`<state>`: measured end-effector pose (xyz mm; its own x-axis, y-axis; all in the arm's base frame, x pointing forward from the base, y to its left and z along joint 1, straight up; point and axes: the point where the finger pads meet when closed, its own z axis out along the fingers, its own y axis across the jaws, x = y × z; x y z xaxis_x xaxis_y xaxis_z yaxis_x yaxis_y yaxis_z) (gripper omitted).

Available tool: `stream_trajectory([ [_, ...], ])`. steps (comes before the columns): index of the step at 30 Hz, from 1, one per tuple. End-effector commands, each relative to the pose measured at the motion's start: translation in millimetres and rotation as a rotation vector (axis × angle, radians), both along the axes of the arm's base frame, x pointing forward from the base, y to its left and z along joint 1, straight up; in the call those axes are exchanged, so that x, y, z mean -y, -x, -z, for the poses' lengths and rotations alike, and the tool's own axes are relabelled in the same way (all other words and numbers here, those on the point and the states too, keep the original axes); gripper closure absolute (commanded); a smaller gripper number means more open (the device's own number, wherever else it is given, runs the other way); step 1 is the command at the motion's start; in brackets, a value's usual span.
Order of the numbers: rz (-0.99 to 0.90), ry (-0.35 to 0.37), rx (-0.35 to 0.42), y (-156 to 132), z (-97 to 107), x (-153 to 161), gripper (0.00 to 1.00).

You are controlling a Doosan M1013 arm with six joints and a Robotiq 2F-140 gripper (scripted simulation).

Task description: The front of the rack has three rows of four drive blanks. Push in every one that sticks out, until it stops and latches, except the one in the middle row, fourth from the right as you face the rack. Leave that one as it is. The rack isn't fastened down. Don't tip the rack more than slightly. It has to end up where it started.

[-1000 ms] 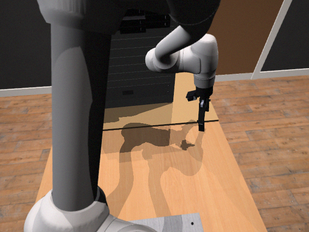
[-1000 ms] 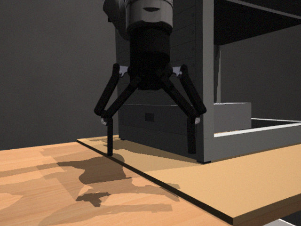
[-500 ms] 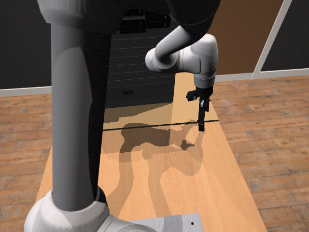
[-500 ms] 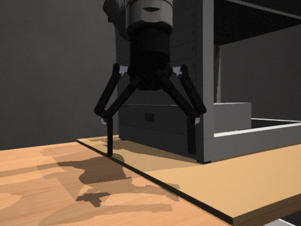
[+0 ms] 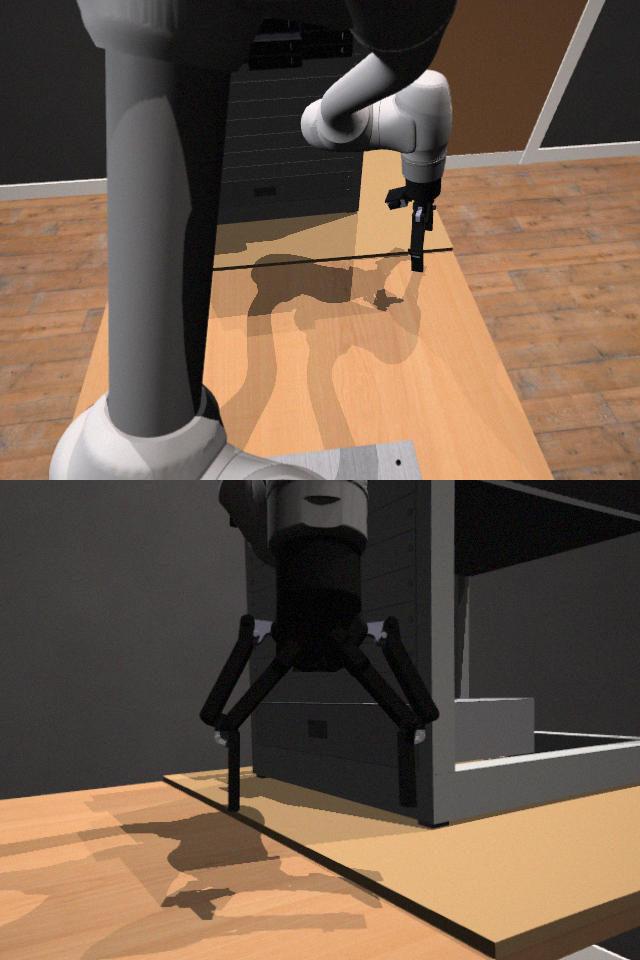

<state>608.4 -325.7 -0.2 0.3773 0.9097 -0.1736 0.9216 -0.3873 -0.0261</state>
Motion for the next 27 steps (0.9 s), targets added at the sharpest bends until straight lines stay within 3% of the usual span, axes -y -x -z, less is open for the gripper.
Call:
stream_trajectory([
  [1,0.000,0.000,0.001,-1,-1,0,0.00],
  [8,0.000,0.000,0.001,2,-1,0,0.00],
  [14,0.000,0.000,0.001,30,-1,2,0.00],
  [27,-0.005,0.004,0.000,30,-2,2,0.00],
])
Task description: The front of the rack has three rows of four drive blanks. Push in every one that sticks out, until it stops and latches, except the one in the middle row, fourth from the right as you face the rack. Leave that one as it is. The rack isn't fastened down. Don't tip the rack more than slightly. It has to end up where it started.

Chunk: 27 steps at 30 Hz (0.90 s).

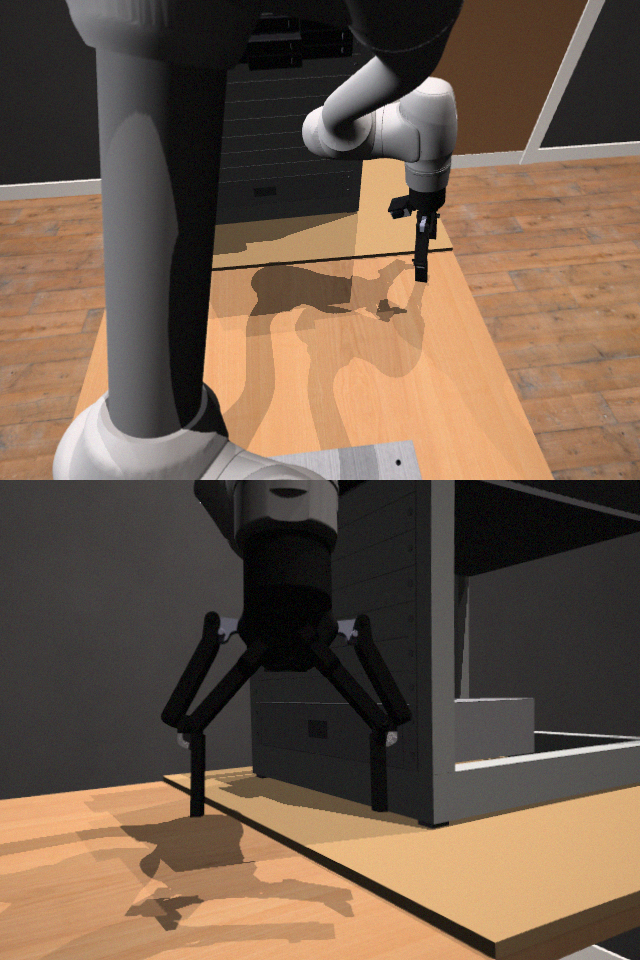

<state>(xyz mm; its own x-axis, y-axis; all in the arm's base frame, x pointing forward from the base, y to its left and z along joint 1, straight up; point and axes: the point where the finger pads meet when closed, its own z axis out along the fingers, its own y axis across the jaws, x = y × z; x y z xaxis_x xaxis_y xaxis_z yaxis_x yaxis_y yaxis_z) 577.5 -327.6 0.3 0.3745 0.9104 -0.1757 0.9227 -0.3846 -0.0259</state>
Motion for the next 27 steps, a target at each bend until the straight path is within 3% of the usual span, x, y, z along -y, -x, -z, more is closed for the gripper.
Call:
stream_trajectory([
  [1,-0.004,0.003,0.001,0,-1,0,0.00],
  [14,-0.047,0.031,-0.007,2,-8,2,0.00],
  [27,-0.173,0.116,-0.030,8,-27,7,0.00],
])
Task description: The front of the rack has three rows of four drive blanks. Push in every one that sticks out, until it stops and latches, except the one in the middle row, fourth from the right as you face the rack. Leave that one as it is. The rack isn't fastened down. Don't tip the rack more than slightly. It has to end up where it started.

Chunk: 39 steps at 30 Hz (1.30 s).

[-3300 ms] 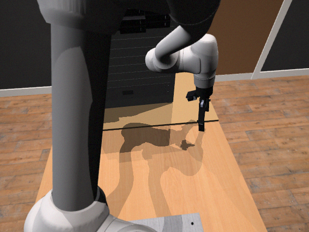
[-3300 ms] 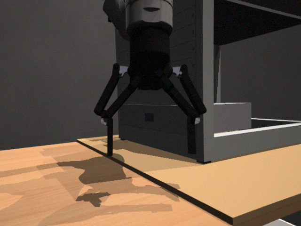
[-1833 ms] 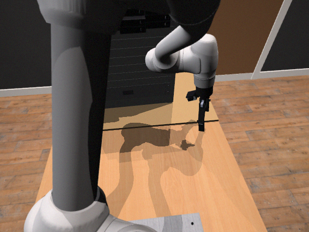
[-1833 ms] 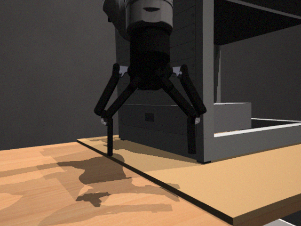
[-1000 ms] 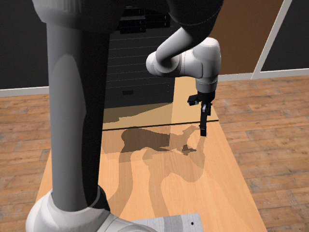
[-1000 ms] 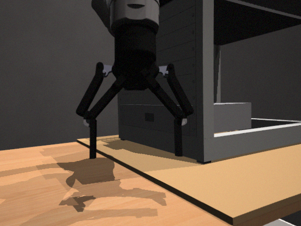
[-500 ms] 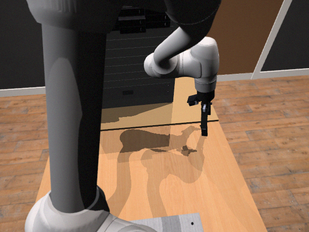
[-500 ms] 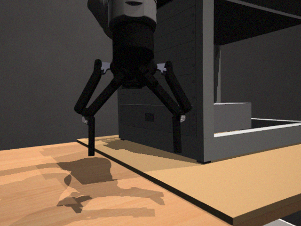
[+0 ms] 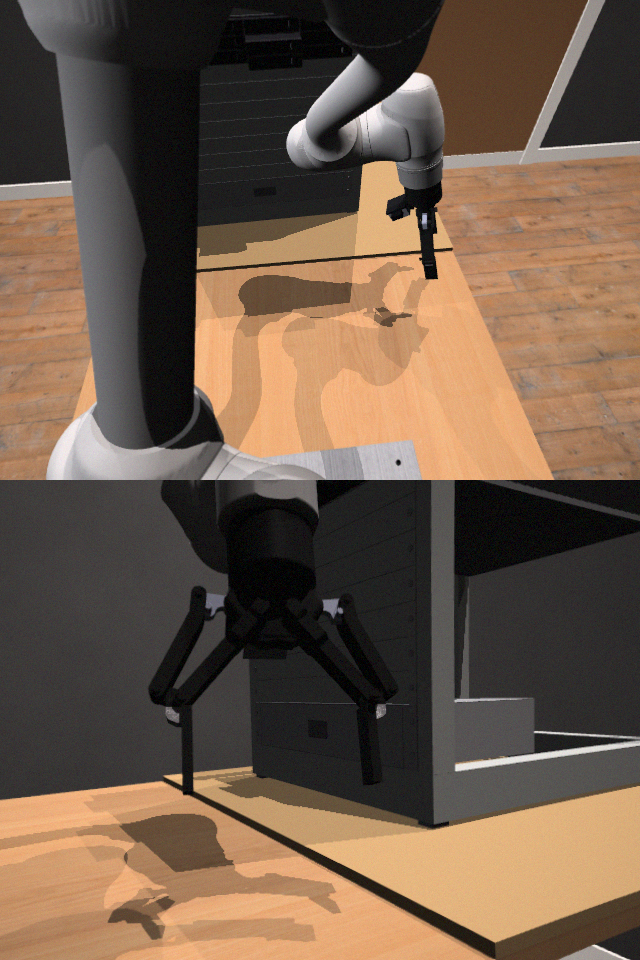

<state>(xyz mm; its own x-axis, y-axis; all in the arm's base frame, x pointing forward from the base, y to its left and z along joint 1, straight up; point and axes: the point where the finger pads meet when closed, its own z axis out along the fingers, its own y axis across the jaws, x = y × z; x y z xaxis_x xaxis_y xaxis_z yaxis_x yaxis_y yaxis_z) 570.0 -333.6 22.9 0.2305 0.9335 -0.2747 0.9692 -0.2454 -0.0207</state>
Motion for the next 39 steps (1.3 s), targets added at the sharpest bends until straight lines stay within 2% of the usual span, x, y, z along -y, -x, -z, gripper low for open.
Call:
stream_trajectory([
  [1,-0.038,0.026,-0.005,1,-7,2,0.00],
  [4,-0.052,0.036,-0.008,1,-9,2,0.00],
  [18,-0.308,0.208,-0.050,3,-55,10,0.00],
  [20,-0.308,0.208,-0.050,3,-55,10,0.00],
  [35,-0.681,0.468,-0.108,-14,-131,5,0.00],
  [37,-0.681,0.468,-0.108,-14,-131,5,0.00],
  [39,-0.737,0.508,-0.117,-17,-142,2,0.00],
])
